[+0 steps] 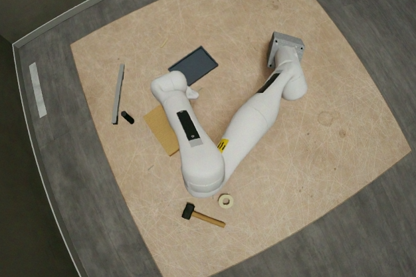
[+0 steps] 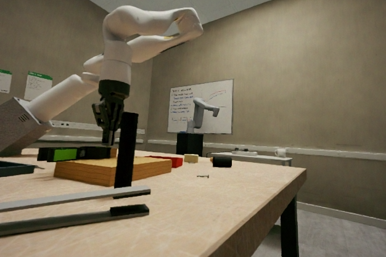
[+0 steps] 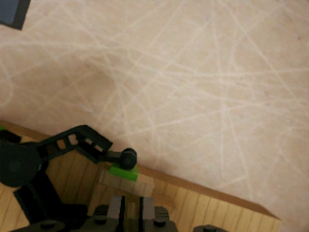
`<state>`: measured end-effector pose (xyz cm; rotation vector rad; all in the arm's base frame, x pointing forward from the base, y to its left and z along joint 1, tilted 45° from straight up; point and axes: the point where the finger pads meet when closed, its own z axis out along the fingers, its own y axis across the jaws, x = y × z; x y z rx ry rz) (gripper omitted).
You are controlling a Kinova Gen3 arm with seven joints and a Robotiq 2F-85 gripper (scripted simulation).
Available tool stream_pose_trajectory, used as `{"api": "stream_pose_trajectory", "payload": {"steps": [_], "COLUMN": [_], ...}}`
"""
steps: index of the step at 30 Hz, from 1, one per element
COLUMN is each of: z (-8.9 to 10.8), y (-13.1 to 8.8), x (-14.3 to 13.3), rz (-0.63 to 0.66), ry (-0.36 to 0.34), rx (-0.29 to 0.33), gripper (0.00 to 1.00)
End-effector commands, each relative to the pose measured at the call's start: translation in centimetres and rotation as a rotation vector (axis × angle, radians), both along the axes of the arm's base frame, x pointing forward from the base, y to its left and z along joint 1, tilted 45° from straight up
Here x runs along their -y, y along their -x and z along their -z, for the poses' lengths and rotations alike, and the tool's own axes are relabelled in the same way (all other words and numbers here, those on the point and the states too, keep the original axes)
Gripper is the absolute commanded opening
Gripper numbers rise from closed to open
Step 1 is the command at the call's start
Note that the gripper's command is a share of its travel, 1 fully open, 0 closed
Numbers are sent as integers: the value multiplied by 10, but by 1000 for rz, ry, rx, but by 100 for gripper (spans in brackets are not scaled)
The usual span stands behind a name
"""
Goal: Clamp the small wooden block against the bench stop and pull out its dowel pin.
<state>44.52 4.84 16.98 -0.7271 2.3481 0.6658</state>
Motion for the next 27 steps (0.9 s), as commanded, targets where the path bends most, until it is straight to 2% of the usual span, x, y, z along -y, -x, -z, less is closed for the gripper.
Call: {"api": "stream_pose_trajectory", "payload": {"steps": [1, 27], "z": [-1, -1], "y": [0, 0], "x": [1, 1], "rz": [9, 86], "ry": [-4, -46], "rx": [-4, -70], "gripper": [10, 10]}}
